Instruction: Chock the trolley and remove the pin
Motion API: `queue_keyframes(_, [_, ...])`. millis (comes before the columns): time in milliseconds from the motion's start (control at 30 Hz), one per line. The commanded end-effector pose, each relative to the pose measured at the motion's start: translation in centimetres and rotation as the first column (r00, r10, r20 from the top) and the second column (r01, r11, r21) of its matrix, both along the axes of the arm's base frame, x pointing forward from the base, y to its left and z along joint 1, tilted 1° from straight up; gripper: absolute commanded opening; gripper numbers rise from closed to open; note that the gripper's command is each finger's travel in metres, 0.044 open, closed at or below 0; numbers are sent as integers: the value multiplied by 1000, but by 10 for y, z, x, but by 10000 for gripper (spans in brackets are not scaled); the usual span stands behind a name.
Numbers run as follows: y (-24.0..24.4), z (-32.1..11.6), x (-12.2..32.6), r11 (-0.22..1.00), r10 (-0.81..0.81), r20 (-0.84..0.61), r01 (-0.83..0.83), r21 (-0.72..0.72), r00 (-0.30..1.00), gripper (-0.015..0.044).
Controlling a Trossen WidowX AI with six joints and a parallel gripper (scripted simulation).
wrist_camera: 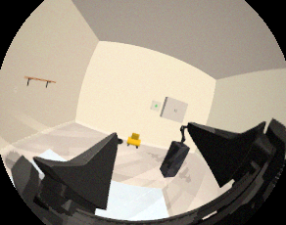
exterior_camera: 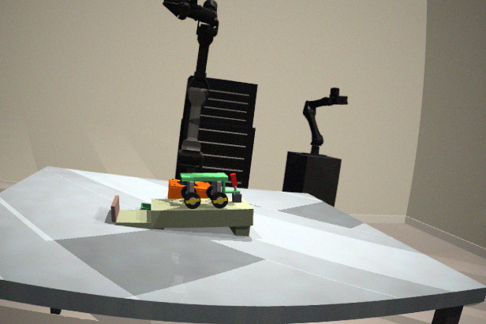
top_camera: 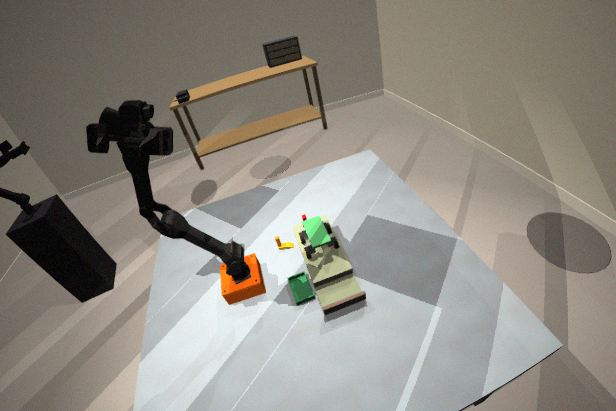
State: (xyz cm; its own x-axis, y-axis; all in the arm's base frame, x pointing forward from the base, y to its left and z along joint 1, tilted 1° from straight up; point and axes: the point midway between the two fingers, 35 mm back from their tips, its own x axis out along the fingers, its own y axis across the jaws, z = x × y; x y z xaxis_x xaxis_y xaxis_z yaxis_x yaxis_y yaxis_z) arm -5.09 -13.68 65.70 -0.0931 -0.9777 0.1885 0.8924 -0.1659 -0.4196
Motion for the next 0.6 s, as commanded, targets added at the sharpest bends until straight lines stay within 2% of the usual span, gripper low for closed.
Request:
queue_keyframes(0, [0, 0, 1, 1000, 3, 1, -3, -1, 1000, 374])
queue_keyframes(100, [-4, -1, 22, 998, 57, 17, -57, -18, 998, 295])
queue_keyframes(233, [-11, -7, 72, 980, 197, 57, -195, -43, 979, 190])
queue_keyframes(567, [-7, -44, 186, 850, 521, 206, -526, -34, 829, 190])
